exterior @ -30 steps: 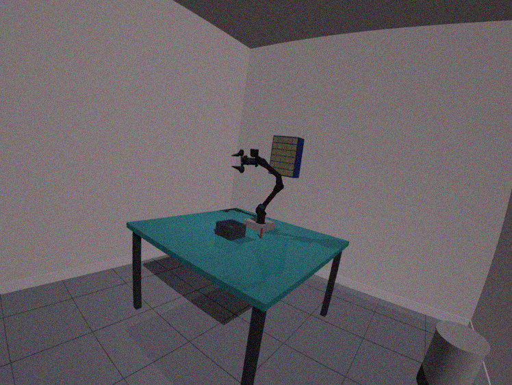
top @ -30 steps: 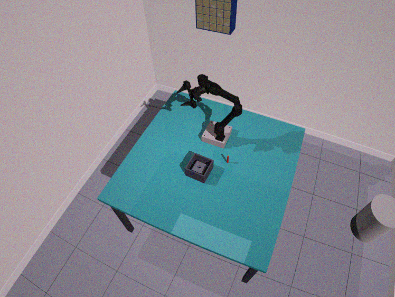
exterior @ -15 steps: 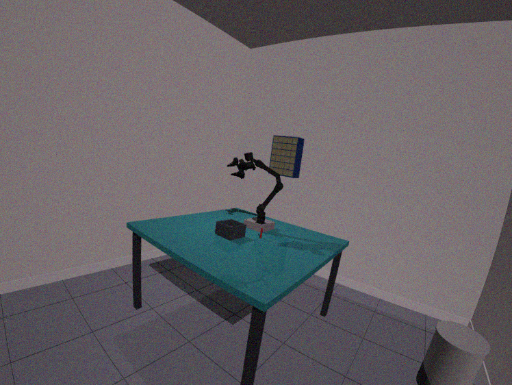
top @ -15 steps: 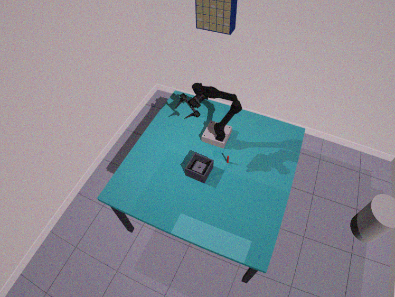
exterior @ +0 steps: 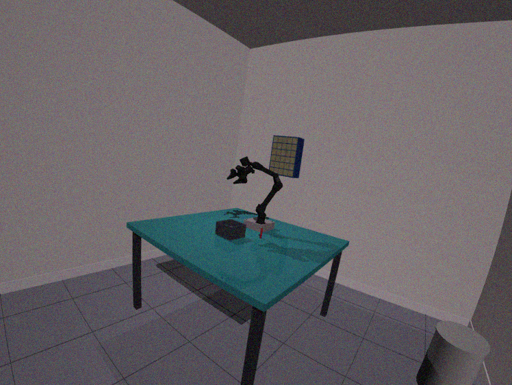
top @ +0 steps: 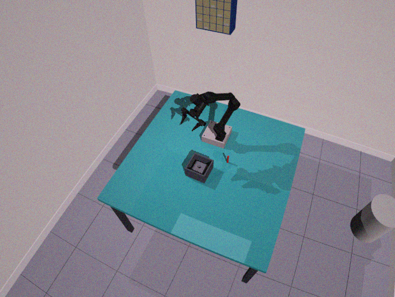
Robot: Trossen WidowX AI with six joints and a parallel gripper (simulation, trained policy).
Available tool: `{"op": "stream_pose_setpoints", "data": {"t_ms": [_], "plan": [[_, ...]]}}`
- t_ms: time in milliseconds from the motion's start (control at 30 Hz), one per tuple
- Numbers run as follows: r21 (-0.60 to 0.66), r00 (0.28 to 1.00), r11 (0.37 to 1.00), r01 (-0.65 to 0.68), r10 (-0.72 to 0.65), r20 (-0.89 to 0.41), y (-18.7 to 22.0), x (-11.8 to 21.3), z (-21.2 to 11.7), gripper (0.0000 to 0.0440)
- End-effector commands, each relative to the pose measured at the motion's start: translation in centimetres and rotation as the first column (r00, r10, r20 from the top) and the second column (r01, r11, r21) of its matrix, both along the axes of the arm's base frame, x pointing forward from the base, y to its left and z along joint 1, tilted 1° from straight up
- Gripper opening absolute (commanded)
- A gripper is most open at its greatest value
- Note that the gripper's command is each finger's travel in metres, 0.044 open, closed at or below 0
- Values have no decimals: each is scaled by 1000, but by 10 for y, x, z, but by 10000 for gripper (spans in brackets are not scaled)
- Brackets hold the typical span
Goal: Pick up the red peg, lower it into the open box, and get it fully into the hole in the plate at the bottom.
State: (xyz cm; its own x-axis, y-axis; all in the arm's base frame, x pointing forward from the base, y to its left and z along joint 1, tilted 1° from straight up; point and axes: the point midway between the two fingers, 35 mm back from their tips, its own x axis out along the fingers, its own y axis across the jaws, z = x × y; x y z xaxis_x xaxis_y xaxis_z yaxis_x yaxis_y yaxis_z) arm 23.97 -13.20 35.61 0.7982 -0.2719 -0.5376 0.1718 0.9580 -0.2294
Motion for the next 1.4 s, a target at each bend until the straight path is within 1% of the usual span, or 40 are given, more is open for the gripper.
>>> {"op": "stream_pose_setpoints", "data": {"t_ms": [0,167,333,500,633,767,933,1133,1367], "plan": [[84,999,996,16,-13,-34,10,4,-15,440],[232,994,971,61,-38,-103,33,8,-40,440],[355,979,925,133,-67,-192,57,9,-65,440],[445,950,865,230,-99,-297,82,5,-90,440],[486,912,812,324,-130,-390,102,0,-110,440],[497,860,757,425,-165,-484,122,-8,-130,440],[472,784,697,540,-212,-583,145,-20,-152,440],[409,688,640,651,-270,-674,168,-35,-177,440],[318,581,585,747,-341,-739,191,-52,-206,440]]}}
